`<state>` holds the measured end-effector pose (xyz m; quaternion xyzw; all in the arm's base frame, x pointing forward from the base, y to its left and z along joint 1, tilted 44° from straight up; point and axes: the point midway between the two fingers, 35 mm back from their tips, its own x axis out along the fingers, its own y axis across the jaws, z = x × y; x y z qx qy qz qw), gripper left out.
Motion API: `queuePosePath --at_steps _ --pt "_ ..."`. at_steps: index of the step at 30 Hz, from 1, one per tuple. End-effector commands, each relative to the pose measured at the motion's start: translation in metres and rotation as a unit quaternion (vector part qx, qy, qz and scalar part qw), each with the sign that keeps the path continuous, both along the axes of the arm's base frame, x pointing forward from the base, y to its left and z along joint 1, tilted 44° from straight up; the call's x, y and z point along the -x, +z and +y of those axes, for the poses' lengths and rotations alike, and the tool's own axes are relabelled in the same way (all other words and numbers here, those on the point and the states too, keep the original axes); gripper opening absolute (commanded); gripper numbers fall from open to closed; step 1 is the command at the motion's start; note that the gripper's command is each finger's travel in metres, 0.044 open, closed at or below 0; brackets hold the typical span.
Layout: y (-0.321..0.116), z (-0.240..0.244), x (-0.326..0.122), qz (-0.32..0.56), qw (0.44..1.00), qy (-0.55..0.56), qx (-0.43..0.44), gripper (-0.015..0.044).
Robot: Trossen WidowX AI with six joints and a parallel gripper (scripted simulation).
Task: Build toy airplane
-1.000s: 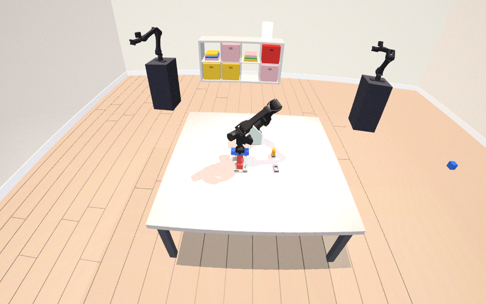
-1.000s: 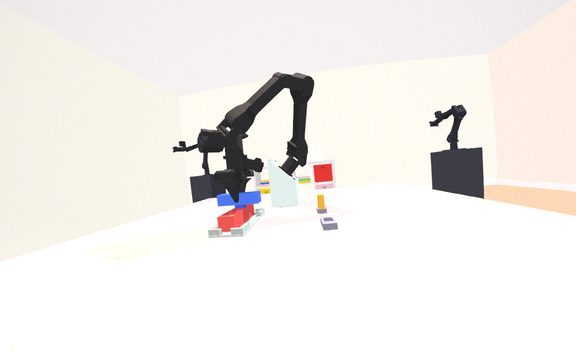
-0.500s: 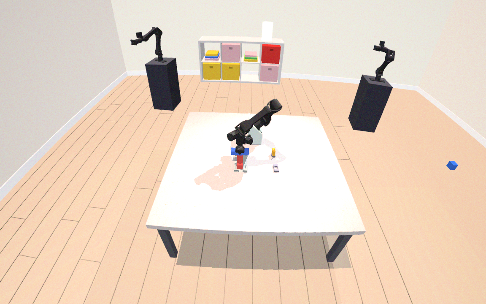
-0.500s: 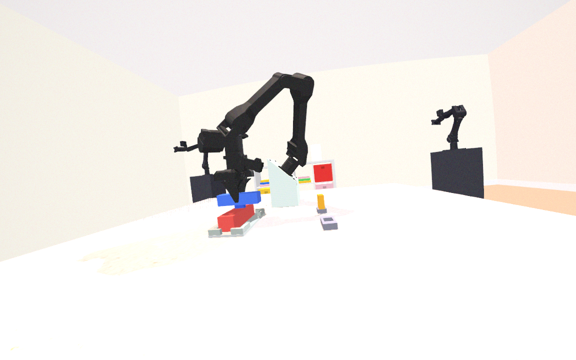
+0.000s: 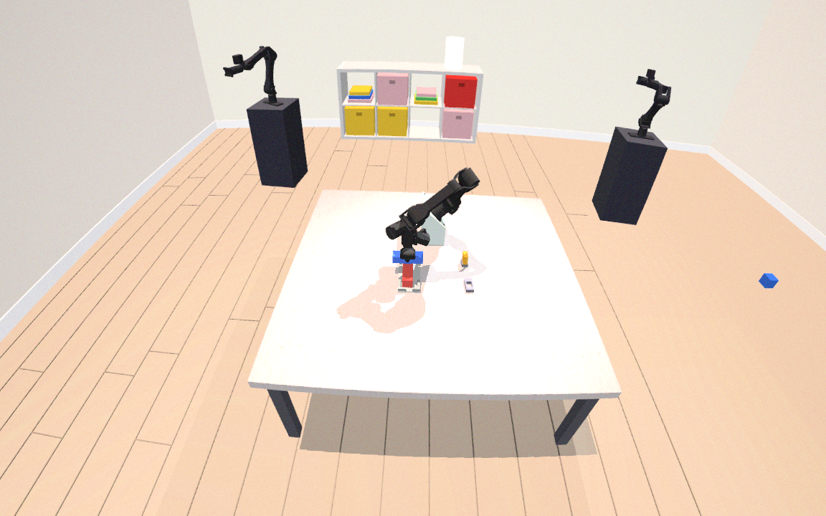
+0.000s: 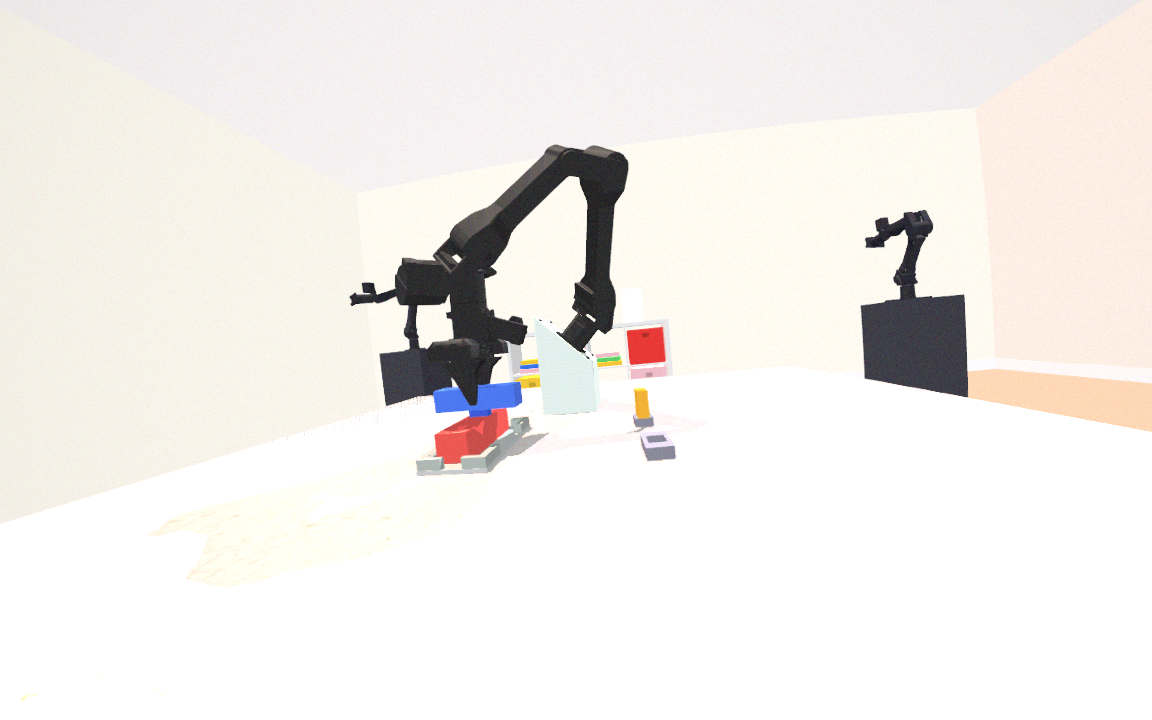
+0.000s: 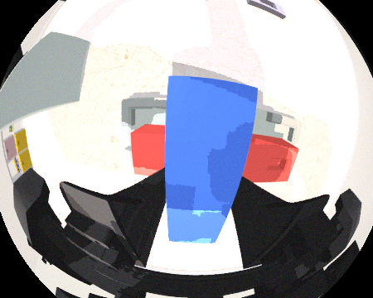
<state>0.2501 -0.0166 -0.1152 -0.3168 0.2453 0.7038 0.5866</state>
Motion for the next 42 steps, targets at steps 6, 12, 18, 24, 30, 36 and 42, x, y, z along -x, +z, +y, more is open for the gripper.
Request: queuePosePath --at_steps 6,12,18,24,30,36,42 --pt "-0.0017 0.0017 -0.0002 0.0 1.0 0.001 -0.001 0.0195" --pt "-0.0018 0.0016 -0.0002 0.0 1.0 0.001 -0.001 0.0195" --pt "-0.0018 0.0016 -0.0002 0.0 1.0 0.001 -0.001 0.0195" --pt "-0.002 0.0015 -0.0003 0.0 1.0 0.001 -0.001 0.0195" --pt "-0.0021 0.0014 -0.0003 0.0 1.0 0.001 -0.001 0.0195" --pt "-0.0009 0.0004 -0.0004 -0.001 1.0 0.0 -0.001 0.0136" --pt "-0.0009 0.0004 -0.0004 -0.001 1.0 0.0 -0.001 0.0083"
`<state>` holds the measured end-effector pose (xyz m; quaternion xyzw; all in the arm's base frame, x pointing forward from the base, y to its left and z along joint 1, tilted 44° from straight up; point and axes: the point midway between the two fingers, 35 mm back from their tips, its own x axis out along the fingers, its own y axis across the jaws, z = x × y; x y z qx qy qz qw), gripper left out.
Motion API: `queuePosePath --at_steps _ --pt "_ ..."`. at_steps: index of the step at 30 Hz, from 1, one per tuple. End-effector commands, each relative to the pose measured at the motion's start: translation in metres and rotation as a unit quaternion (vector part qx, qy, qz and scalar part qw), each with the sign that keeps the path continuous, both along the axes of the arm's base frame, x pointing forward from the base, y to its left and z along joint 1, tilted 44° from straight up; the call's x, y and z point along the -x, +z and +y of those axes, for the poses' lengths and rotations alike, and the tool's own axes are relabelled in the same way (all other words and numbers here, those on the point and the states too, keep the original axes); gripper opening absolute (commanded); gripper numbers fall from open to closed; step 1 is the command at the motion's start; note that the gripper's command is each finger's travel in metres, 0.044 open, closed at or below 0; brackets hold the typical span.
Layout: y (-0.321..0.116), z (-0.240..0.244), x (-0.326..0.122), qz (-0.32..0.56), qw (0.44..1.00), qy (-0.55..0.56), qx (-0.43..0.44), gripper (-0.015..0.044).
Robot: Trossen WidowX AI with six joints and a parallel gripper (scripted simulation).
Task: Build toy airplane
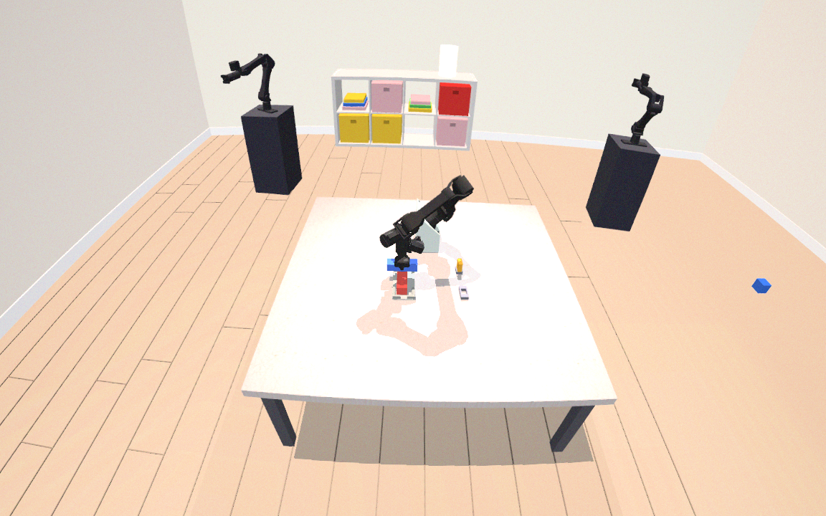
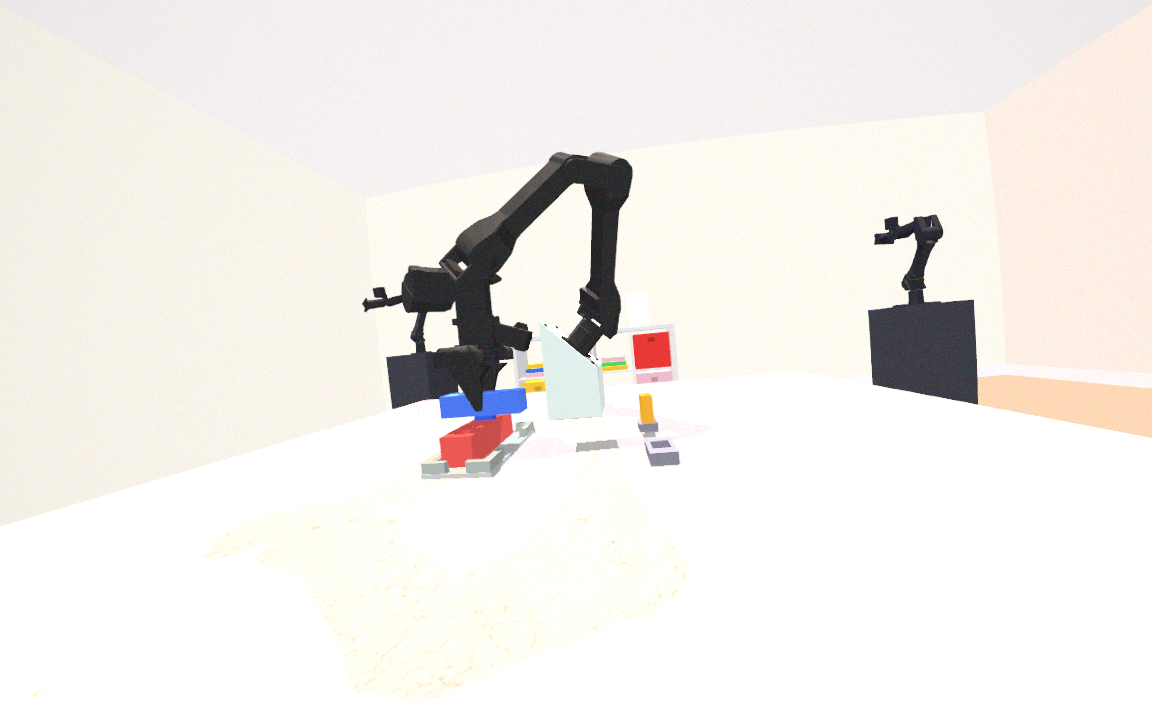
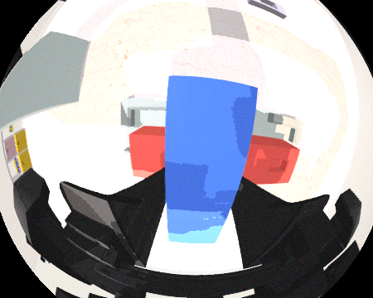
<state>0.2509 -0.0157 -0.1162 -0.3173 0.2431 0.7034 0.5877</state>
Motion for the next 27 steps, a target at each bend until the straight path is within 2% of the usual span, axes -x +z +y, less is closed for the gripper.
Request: queuePosePath --at_steps 1,14,24,27 --pt "0.0 -0.001 0.0 0.001 1.0 0.0 0.001 0.0109" --pt "0.0 -0.001 0.0 0.001 1.0 0.0 0.001 0.044" --pt "0.002 -0.002 0.0 0.001 1.0 0.0 0.001 0.044" --pt "0.03 -0.031 -0.008 0.001 1.0 0.0 0.003 0.044"
